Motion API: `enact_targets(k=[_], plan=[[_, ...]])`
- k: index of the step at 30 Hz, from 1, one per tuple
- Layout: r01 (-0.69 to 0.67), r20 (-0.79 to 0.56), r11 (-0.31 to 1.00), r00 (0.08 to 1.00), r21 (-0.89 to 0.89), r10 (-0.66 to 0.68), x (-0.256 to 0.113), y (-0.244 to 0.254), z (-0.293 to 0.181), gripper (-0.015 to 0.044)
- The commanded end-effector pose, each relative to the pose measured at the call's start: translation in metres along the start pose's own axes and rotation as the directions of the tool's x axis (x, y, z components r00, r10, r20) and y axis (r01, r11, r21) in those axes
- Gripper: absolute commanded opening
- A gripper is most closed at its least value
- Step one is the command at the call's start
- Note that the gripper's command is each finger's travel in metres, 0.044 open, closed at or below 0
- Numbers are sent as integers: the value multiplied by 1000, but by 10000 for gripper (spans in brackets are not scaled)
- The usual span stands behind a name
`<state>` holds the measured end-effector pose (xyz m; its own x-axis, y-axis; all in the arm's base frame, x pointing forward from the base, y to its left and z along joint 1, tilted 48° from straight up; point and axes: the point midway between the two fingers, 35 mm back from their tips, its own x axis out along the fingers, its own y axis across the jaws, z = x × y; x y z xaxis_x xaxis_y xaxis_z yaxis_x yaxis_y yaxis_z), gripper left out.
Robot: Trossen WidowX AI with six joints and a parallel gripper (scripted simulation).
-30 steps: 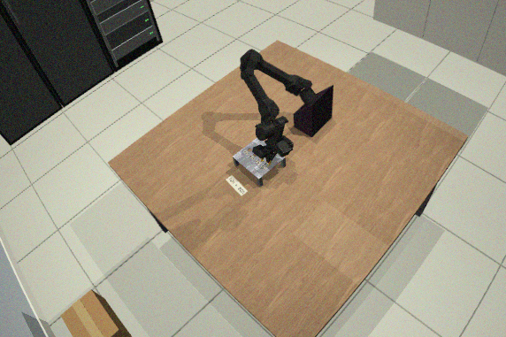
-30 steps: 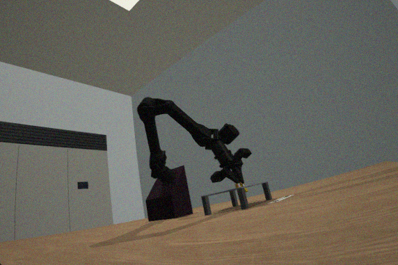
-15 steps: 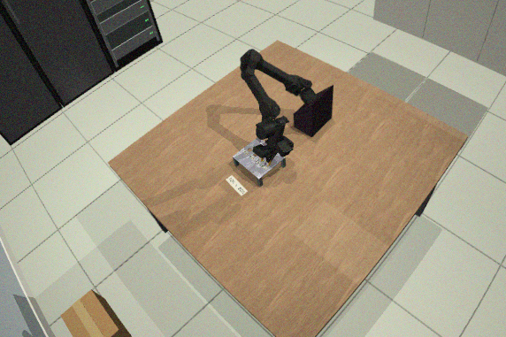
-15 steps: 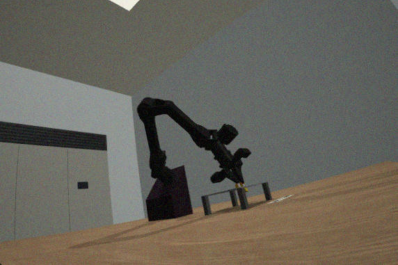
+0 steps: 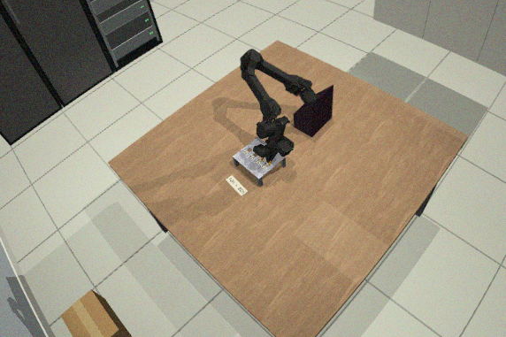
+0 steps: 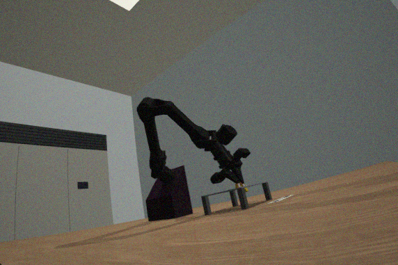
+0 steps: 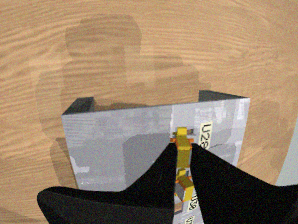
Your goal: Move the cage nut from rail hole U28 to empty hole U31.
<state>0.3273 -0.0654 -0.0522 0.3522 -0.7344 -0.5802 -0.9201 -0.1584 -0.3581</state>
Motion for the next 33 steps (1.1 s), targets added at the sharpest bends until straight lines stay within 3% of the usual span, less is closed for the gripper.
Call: enact_targets(k=[1,33], plan=[[6,-4,1000,1000,-5,-6,0,1,-1,25],[31,-4,1000,1000,-6,-31,0,2,-1,25]])
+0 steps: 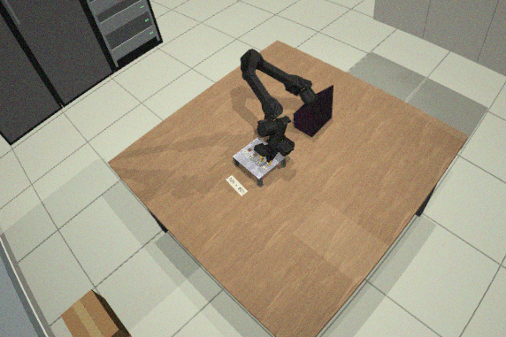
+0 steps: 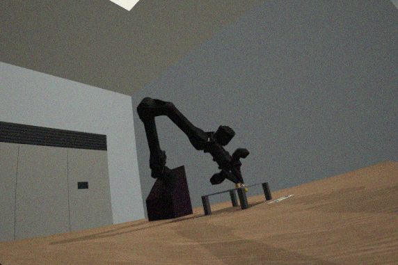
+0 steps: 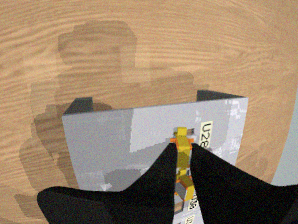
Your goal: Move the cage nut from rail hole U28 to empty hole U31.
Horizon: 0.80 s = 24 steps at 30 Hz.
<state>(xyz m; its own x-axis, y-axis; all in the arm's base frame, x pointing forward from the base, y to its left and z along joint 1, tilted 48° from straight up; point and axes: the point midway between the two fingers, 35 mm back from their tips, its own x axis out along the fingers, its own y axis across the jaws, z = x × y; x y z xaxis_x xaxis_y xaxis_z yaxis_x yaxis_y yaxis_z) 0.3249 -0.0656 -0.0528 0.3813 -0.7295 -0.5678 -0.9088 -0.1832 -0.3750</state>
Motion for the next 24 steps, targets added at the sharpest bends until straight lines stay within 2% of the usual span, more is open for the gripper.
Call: enact_targets(k=[1,24], plan=[[-2,-3,1000,1000,-4,2,0,0,0,25],[7,-3,1000,1000,-4,-7,0,0,0,25]])
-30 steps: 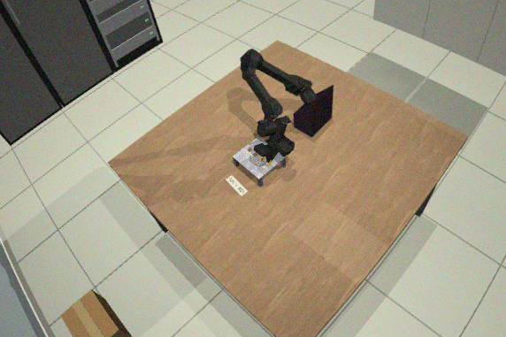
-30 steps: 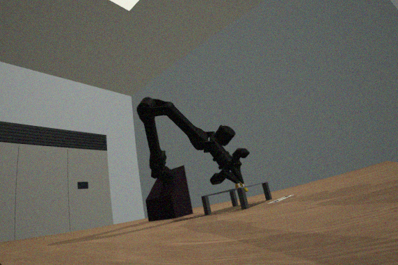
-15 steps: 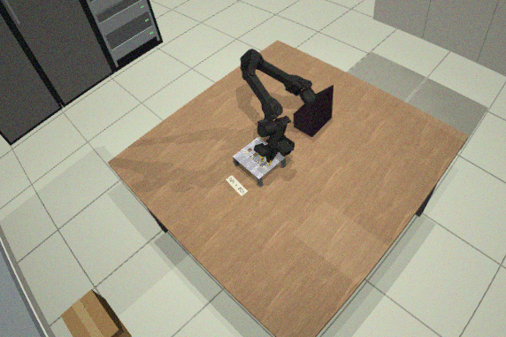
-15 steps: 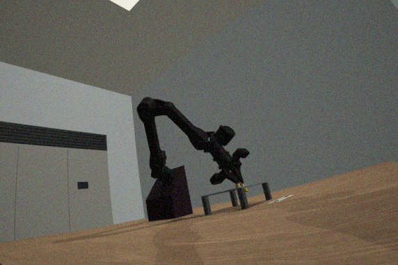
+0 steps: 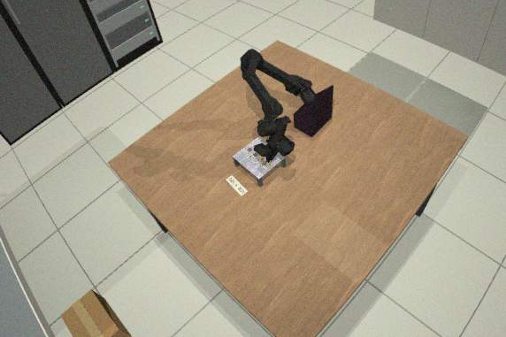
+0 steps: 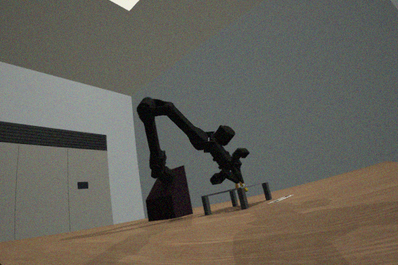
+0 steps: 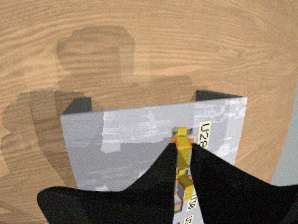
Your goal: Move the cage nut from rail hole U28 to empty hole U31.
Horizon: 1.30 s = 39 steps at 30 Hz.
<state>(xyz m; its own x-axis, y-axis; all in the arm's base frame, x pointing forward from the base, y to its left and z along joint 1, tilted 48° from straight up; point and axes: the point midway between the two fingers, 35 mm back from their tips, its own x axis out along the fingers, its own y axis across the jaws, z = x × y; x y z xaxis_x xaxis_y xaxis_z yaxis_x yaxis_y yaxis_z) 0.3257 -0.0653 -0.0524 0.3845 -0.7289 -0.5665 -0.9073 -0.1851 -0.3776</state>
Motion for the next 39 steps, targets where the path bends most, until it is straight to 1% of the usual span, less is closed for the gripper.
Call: enact_targets(k=[1,39], plan=[[5,-3,1000,1000,-5,-6,0,1,0,25],[43,-2,999,999,-6,-43,0,2,0,25]])
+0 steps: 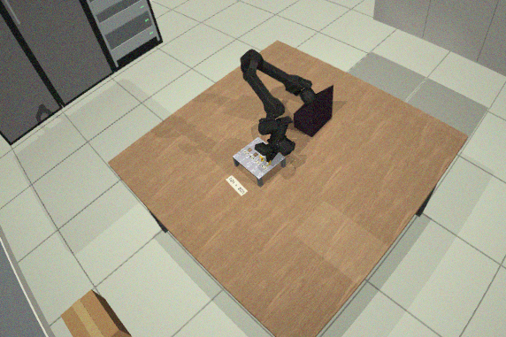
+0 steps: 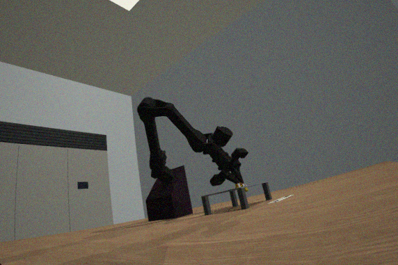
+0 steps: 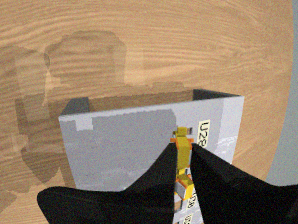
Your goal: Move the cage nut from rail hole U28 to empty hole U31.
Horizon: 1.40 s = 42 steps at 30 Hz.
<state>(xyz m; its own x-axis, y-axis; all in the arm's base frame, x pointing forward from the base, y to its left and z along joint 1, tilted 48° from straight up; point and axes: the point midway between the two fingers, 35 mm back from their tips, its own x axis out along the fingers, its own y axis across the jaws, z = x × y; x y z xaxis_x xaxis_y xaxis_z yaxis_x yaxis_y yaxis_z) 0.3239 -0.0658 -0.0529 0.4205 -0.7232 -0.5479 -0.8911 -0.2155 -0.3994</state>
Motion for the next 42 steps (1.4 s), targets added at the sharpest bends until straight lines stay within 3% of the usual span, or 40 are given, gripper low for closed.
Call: enact_targets(k=[1,42], plan=[[4,2,1000,1000,-4,-4,0,0,0,25],[-21,1,1000,1000,-4,21,1,-4,1,25]])
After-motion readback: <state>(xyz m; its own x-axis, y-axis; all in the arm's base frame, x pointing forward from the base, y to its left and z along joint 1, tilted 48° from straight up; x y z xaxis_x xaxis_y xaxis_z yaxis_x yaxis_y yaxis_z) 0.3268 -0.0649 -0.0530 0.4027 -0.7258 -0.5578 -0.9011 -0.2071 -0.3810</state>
